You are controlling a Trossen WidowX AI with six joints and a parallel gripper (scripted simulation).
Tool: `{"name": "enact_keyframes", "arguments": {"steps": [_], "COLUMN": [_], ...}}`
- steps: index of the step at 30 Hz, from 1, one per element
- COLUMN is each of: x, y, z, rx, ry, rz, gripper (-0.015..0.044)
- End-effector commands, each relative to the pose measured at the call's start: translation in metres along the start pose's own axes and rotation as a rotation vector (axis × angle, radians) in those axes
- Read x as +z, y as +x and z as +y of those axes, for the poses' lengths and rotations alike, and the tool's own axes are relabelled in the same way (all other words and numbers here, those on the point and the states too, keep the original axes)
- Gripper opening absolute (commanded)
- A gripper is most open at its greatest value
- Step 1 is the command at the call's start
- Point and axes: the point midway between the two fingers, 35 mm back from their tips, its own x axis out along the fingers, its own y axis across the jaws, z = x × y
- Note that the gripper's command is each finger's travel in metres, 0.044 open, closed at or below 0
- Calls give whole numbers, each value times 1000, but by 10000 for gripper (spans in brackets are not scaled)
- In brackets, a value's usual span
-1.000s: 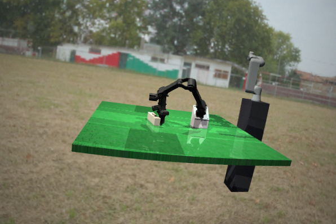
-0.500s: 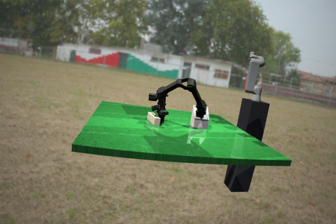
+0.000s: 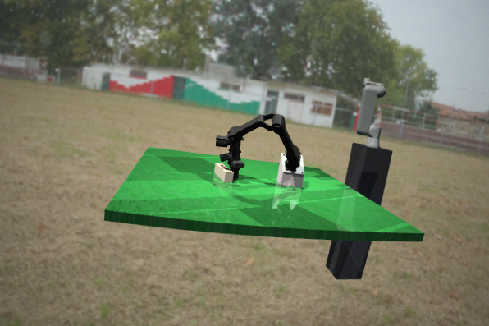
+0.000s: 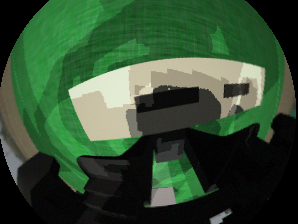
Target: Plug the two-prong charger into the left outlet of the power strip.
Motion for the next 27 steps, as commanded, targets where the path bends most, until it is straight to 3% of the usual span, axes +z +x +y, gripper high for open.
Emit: {"name": "enact_keyframes", "arguments": {"steps": [1,27], "x": [11,7], "y": [1,1], "z": [2,2], "rx": [-3,-3], "ry": [-33,-33], "rz": [-24,-24], "gripper": [0,0]}}
